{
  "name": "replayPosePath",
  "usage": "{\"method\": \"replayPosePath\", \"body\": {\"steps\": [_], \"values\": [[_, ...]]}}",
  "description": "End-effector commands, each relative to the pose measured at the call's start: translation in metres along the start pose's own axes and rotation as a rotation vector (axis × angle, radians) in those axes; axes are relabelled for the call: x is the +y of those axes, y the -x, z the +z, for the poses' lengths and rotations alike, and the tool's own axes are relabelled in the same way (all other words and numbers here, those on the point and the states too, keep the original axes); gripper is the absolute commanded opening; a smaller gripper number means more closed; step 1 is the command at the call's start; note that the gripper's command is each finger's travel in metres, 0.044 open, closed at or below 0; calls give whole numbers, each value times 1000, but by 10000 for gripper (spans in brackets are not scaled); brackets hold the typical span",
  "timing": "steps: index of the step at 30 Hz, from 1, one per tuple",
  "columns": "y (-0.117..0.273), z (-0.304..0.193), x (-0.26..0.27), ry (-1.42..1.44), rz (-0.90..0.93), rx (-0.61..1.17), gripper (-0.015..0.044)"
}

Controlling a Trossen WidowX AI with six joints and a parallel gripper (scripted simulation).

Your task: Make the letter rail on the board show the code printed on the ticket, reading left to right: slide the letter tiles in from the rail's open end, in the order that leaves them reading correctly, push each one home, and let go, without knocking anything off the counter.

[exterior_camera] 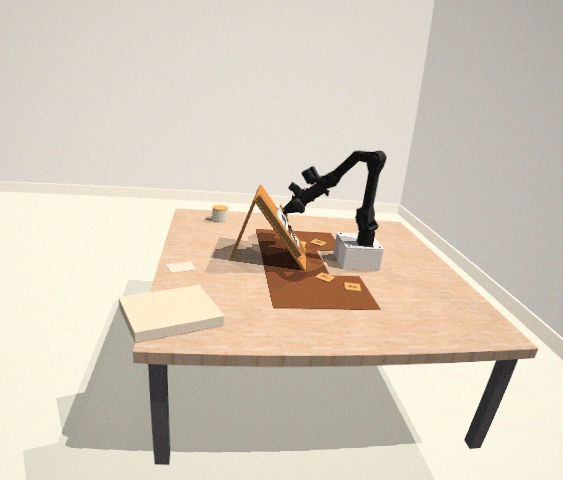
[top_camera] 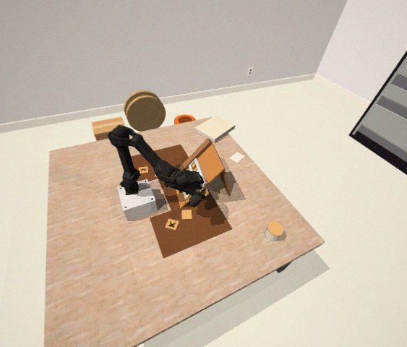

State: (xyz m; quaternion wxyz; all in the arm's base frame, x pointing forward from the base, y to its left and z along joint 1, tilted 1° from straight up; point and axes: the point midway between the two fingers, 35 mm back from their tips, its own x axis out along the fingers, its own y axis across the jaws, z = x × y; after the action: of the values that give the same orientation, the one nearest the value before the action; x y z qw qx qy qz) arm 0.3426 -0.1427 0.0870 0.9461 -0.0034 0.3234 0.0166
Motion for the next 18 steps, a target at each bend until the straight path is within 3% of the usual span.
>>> {"method": "replayPosePath", "body": {"steps": [1, 18], "values": [[0, -1, 2, -5, -3, 2, 0], [0, -1, 11, -6, -3, 2, 0]]}}
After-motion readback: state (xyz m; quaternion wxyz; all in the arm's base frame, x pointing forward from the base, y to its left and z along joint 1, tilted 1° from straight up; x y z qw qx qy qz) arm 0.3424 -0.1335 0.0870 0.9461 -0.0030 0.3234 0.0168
